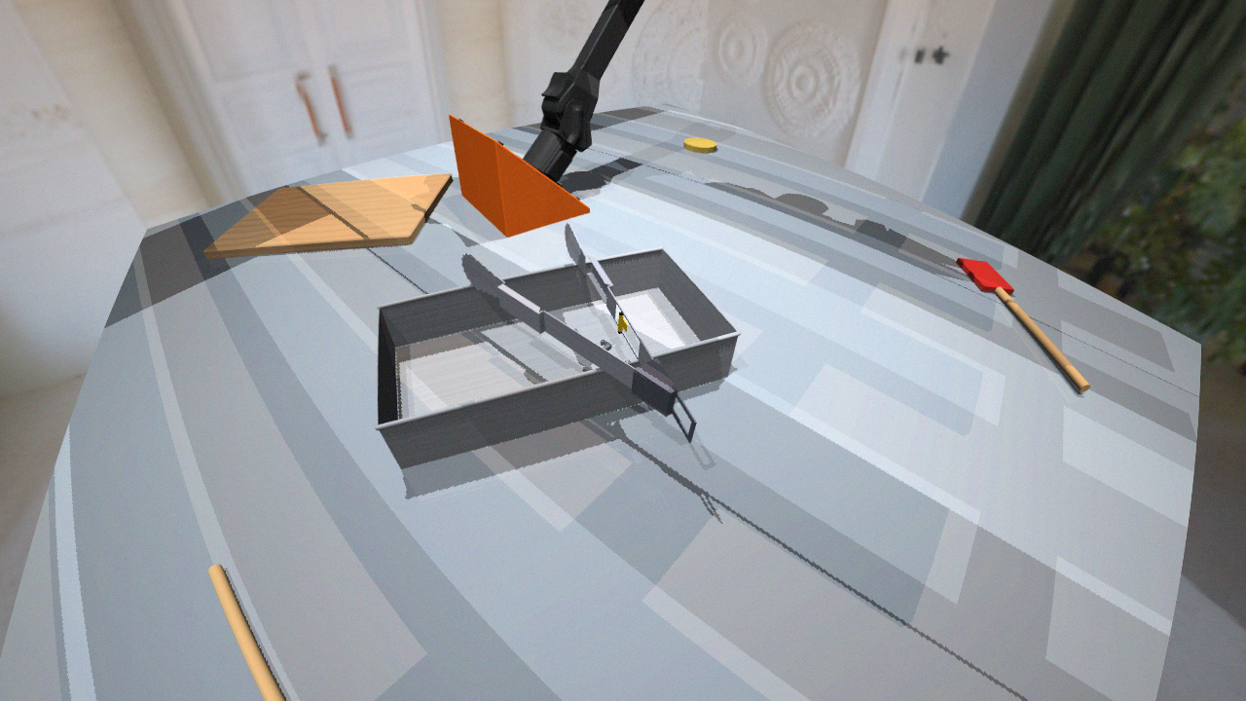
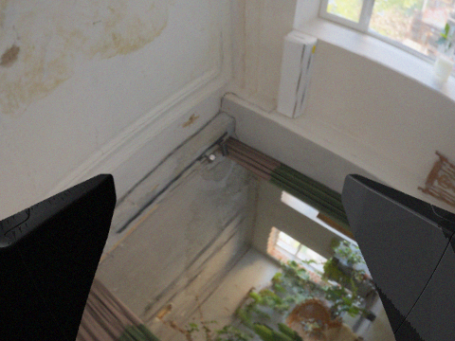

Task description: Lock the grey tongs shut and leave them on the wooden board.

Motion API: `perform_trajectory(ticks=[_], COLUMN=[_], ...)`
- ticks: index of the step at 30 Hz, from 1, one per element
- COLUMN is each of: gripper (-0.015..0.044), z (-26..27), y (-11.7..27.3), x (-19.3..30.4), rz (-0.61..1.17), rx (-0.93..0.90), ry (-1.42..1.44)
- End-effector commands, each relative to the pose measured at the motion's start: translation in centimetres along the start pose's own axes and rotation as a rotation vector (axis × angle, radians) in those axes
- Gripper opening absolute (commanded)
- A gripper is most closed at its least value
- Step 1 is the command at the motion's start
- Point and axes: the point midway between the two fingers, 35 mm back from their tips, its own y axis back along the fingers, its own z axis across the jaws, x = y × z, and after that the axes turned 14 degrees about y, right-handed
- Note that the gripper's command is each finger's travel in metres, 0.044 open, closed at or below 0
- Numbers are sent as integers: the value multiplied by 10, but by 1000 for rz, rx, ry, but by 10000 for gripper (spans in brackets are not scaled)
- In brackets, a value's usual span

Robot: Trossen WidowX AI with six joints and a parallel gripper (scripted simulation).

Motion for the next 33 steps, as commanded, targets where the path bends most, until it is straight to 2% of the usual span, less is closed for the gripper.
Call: perform_trajectory(ticks=[1,2,9,14,23,33], gripper=[426,440,440,440,440,440], z=[0,0,-9,-25,-91,-172], y=[0,0,-9,-19,-33,-38], x=[0,-1,-26,-80,-174,-239], rz=[0,0,-22,-105,-278,-487], rx=[0,0,-19,-58,-112,-168], ry=[0,-5,-212,-525,-1040,-1442])
